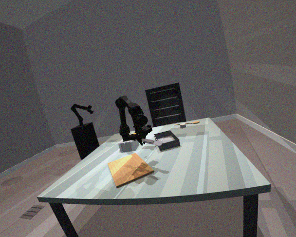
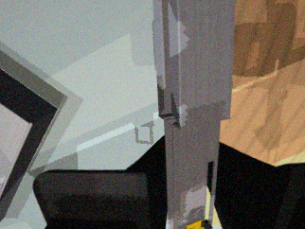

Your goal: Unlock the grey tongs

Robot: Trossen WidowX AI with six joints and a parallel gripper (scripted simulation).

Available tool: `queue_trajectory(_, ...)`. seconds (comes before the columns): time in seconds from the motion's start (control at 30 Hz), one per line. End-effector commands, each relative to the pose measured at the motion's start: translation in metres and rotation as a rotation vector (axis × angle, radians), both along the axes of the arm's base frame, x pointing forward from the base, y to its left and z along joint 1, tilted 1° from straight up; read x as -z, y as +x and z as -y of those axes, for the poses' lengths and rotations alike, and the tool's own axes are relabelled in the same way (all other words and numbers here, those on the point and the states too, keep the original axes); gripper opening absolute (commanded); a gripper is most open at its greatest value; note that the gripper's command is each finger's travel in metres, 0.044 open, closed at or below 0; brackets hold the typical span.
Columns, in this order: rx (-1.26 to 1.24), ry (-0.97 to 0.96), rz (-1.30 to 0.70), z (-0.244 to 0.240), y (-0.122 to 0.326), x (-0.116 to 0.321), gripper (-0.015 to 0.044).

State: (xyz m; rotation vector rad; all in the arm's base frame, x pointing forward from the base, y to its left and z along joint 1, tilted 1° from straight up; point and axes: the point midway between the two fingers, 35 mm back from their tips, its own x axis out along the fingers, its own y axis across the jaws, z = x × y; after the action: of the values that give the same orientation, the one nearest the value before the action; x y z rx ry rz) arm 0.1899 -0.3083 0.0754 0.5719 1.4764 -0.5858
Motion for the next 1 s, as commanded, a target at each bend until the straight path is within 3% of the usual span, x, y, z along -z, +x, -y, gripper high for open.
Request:
queue_trajectory(0.0, 0.193, -0.005, 0.003, 0.007, -0.005, -0.002, -0.0150)
queue_trajectory(0.97, 1.330, 0.003, 0.020, 0.034, -0.044, -0.002, -0.0150)
